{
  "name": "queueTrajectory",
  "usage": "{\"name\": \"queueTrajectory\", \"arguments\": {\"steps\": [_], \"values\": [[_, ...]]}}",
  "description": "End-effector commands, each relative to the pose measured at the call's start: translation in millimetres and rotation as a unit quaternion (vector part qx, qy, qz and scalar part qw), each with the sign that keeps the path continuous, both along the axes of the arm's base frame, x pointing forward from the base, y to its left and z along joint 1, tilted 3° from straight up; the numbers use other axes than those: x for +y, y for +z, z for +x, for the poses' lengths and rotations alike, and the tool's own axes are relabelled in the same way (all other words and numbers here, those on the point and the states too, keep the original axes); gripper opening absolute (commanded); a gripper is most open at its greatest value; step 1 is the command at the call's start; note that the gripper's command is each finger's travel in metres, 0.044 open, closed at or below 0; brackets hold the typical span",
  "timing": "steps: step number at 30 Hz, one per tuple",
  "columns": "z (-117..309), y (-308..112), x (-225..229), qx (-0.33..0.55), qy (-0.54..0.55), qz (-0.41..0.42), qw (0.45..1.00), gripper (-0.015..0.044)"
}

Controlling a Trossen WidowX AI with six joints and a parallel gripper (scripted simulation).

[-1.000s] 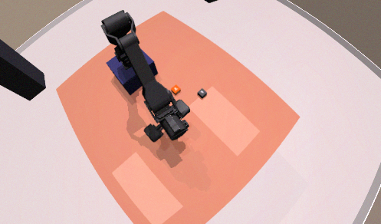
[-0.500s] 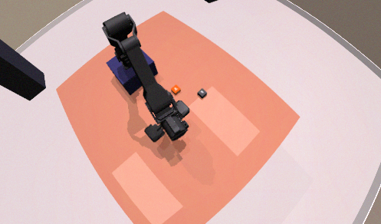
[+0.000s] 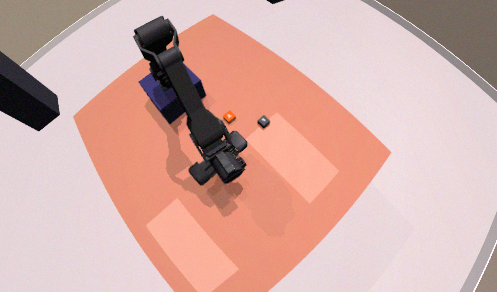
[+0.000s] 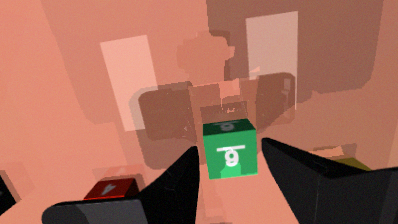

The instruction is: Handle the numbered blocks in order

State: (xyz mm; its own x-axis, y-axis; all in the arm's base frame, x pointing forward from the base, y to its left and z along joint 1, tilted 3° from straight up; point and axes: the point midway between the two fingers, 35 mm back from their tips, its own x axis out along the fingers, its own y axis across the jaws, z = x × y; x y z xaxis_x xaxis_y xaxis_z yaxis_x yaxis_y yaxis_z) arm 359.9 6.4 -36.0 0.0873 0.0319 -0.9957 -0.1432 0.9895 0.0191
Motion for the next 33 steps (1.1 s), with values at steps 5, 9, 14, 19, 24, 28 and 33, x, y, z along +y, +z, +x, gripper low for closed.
{"name": "queueTrajectory", "arguments": {"steps": [5, 9, 14, 19, 24, 28, 33], "values": [[-0.8, -2.3, 0.5, 0.003, -0.001, 0.001, 1.000, 0.0120], [-0.8, -2.3, 0.5, 0.003, -0.001, 0.001, 1.000, 0.0120], [-0.8, -2.3, 0.5, 0.003, -0.001, 0.001, 1.000, 0.0120], [-0.8, -2.3, 0.5, 0.003, -0.001, 0.001, 1.000, 0.0120], [-0.8, -2.3, 0.5, 0.003, -0.001, 0.001, 1.000, 0.0120], [-0.9, -1.3, 0.4, 0.003, -0.001, 0.001, 1.000, 0.0120], [-1.3, 6.0, 0.2, 0.003, -0.001, 0.001, 1.000, 0.0120]]}}
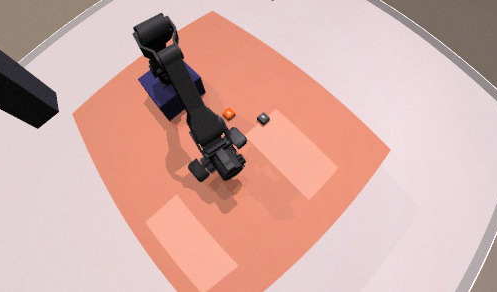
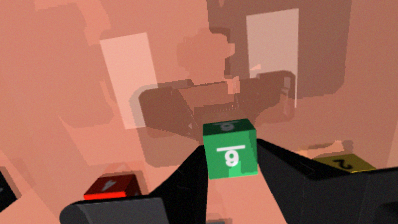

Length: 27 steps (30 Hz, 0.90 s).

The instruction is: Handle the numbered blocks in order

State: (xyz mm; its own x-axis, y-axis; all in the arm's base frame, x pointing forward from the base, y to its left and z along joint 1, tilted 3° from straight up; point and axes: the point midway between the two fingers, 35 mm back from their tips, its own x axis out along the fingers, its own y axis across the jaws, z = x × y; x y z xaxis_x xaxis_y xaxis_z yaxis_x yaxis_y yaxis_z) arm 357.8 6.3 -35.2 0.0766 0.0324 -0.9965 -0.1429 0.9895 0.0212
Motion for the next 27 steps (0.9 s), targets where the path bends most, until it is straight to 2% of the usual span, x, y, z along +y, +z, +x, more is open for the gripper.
{"name": "queueTrajectory", "arguments": {"steps": [1, 18, 27], "values": [[0.7, 6.7, 0.1, -0.003, -0.001, 0.001, 1.000, 0.0120], [0.2, 11.9, -0.1, -0.003, -0.001, 0.001, 1.000, 0.0120], [1.1, 0.6, 0.3, -0.003, -0.001, 0.001, 1.000, 0.0120]]}}
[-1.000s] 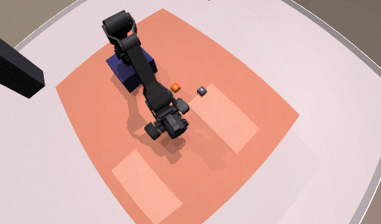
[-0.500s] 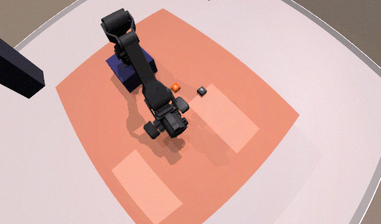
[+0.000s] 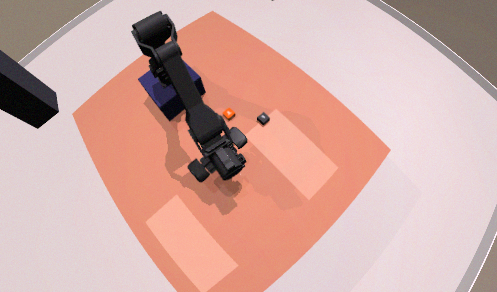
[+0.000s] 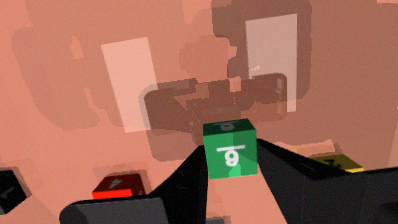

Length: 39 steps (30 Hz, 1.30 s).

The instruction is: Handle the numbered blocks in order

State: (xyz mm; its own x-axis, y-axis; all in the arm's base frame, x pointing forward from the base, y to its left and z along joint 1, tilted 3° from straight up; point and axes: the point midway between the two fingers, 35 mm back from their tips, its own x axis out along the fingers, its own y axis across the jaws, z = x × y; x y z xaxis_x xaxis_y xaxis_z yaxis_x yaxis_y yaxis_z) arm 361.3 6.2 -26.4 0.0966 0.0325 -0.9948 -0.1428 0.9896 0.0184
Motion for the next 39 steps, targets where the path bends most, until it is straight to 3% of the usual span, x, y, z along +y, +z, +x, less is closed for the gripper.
{"name": "queueTrajectory", "arguments": {"steps": [1, 14, 25, 30, 34, 36, 39], "values": [[-2.3, -9.7, 0.5, 0.007, -0.001, 0.001, 1.000, 0.0120], [-2.2, -11.9, 0.6, 0.007, -0.001, 0.001, 1.000, 0.0120], [-2.2, -11.9, 0.6, 0.007, -0.001, 0.001, 1.000, 0.0400], [-4.5, 21.4, -0.6, 0.007, -0.001, 0.001, 1.000, 0.0400], [-4.8, 24.3, -0.7, 0.007, -0.001, 0.001, 1.000, 0.0400], [-4.3, 37.3, -1.1, 0.007, -0.001, 0.001, 1.000, 0.0348], [-8.4, 91.9, -3.0, 0.007, -0.001, 0.001, 1.000, 0.0269]]}}
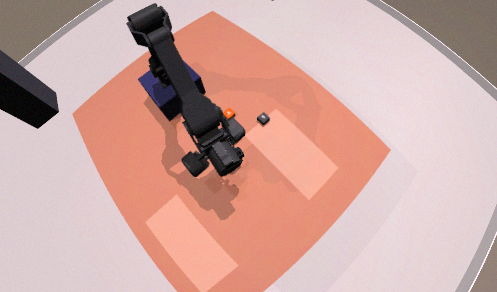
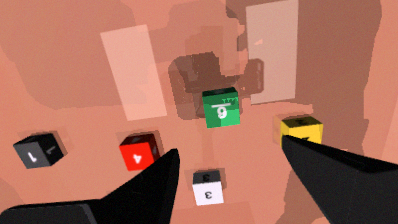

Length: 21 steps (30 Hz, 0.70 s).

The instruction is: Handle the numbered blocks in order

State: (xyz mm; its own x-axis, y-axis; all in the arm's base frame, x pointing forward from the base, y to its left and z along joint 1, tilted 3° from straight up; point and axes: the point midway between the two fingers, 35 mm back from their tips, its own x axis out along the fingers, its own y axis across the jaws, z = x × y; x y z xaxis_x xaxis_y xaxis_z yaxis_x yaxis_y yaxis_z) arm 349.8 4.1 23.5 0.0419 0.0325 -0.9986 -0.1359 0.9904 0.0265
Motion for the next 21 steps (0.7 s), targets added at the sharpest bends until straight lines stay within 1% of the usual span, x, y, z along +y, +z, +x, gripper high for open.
{"name": "queueTrajectory", "arguments": {"steps": [1, 5, 6, 13, 15, 21], "values": [[1.1, 52.0, -1.3, -0.021, 0.002, 0.001, 1.000, 0.0242], [0.4, 55.3, -1.4, -0.021, 0.002, 0.001, 1.000, 0.0138], [0.4, 55.3, -1.4, -0.021, 0.002, 0.001, 1.000, 0.0120], [0.4, 55.3, -1.4, -0.021, 0.002, 0.001, 1.000, 0.0120], [-7.2, 56.2, 9.8, -0.020, 0.002, 0.001, 1.000, 0.0120], [-87.4, 55.2, 84.6, -0.016, 0.002, 0.005, 1.000, 0.0120]]}}
